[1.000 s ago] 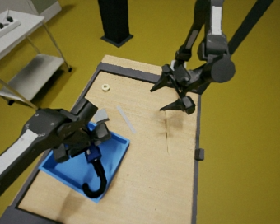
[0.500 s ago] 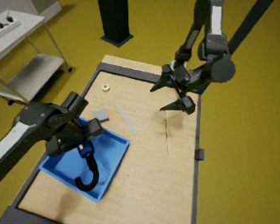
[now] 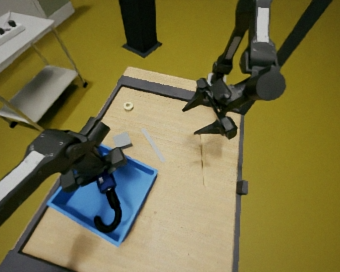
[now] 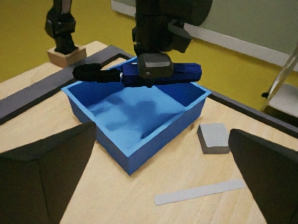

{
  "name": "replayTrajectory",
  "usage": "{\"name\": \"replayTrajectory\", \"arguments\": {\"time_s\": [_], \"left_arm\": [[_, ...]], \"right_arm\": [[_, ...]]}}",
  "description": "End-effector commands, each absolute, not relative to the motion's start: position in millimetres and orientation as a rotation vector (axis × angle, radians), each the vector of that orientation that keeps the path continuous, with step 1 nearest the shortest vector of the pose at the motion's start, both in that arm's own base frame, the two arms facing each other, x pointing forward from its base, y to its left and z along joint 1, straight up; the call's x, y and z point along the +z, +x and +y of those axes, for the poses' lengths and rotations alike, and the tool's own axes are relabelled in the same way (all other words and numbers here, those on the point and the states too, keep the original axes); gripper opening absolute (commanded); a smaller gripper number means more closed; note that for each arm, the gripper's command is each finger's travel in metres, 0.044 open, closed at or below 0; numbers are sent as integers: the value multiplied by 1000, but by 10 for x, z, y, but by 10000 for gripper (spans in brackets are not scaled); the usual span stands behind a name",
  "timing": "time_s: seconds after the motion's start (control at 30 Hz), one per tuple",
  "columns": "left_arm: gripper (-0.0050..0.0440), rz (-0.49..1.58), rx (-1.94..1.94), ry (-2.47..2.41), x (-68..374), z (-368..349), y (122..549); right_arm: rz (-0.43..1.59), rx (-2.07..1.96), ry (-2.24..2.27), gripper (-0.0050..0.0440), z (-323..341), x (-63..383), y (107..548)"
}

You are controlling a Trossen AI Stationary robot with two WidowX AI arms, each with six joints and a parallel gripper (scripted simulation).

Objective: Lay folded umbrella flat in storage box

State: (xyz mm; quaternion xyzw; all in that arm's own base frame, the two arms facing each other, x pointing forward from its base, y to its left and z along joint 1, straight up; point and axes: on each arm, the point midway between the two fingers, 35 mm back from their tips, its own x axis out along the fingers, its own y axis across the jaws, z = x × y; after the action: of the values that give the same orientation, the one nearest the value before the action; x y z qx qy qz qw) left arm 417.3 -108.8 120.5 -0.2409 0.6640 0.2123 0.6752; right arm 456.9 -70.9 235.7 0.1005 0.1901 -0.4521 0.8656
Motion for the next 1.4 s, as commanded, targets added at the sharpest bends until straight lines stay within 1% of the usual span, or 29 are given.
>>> {"name": "replayTrajectory", "arguments": {"time_s": [0.0,0.07,0.1,0.2,0.27,0.5,0.53,0.63,0.83,0.97,1.37], "left_arm": [[-50,1439,443,-564,1462,-1121,4212],[-50,1446,448,-561,1413,-1116,4199],[-50,1431,439,-568,1461,-1113,4197],[-50,1440,446,-565,1331,-1105,4182],[-50,1440,446,-565,1331,-1105,4182],[-50,1440,446,-564,1136,-1104,4190],[-50,1455,454,-559,1028,-1104,4192],[-50,1455,454,-559,937,-1103,4194],[-50,1455,454,-559,854,-1102,4196],[-50,1466,460,-553,710,-1100,4195],[-50,1447,449,-561,780,-1107,4222]], "right_arm": [[374,-943,227,400,-709,2471,4559],[374,-943,227,400,-709,2471,4559],[374,-943,227,400,-709,2471,4559],[374,-943,227,400,-709,2471,4559],[374,-943,227,400,-709,2471,4559],[374,-943,227,400,-709,2471,4559],[374,-943,227,400,-709,2471,4559],[374,-943,227,400,-709,2471,4559],[374,-943,227,400,-709,2471,4559],[374,-943,227,400,-709,2471,4559],[374,-943,227,400,-709,2471,4559]]}}
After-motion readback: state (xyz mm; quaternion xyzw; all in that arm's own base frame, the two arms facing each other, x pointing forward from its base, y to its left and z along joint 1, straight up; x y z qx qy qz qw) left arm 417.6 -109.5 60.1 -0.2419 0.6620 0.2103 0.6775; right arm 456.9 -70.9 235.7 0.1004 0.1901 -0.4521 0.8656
